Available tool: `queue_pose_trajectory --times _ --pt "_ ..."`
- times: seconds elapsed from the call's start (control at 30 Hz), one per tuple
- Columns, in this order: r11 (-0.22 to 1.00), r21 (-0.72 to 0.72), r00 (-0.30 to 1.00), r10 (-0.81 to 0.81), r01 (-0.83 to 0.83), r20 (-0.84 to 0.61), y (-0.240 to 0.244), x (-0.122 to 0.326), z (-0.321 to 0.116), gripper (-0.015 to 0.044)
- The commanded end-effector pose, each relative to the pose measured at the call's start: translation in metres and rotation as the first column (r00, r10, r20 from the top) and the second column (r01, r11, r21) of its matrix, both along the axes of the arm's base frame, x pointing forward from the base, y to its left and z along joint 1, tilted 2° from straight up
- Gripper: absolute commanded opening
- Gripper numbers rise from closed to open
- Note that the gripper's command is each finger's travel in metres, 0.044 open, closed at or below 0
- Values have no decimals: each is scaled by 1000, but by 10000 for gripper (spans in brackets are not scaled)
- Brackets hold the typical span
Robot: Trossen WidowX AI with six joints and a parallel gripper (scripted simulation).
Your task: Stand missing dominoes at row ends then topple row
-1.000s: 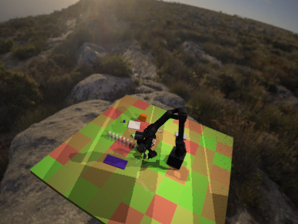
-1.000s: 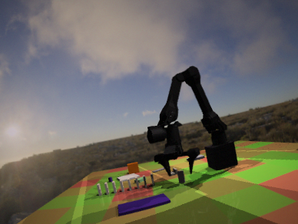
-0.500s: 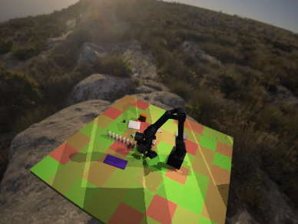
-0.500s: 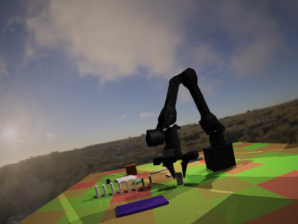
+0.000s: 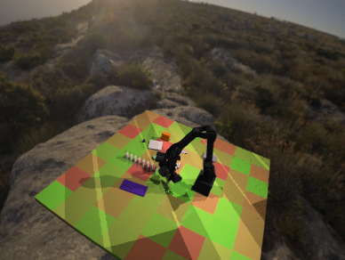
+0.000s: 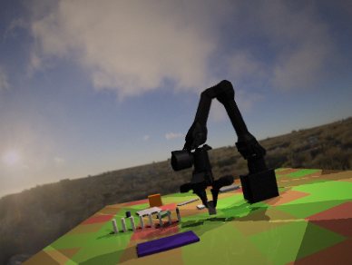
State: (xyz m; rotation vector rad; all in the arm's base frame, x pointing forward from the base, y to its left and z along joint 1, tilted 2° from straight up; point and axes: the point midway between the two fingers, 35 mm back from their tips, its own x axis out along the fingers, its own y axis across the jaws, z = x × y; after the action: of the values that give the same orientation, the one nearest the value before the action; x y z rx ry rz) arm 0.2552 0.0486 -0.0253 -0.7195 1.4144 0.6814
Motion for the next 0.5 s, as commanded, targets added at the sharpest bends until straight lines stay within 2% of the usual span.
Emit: queue_pose_trajectory --times 0.0,0.23,0.37,0.4,0.47 --pt "1000 14 1000 -6 6 26 4 10 36 107" --pt "1000 -5 1000 23 -23 9 3 -7 121 107" --pt "1000 -6 1000 24 -24 8 3 -8 124 107" --pt "1000 -5 1000 3 -3 8 2 -7 124 107" --pt "986 3 985 -170 170 11 -7 7 126 107"
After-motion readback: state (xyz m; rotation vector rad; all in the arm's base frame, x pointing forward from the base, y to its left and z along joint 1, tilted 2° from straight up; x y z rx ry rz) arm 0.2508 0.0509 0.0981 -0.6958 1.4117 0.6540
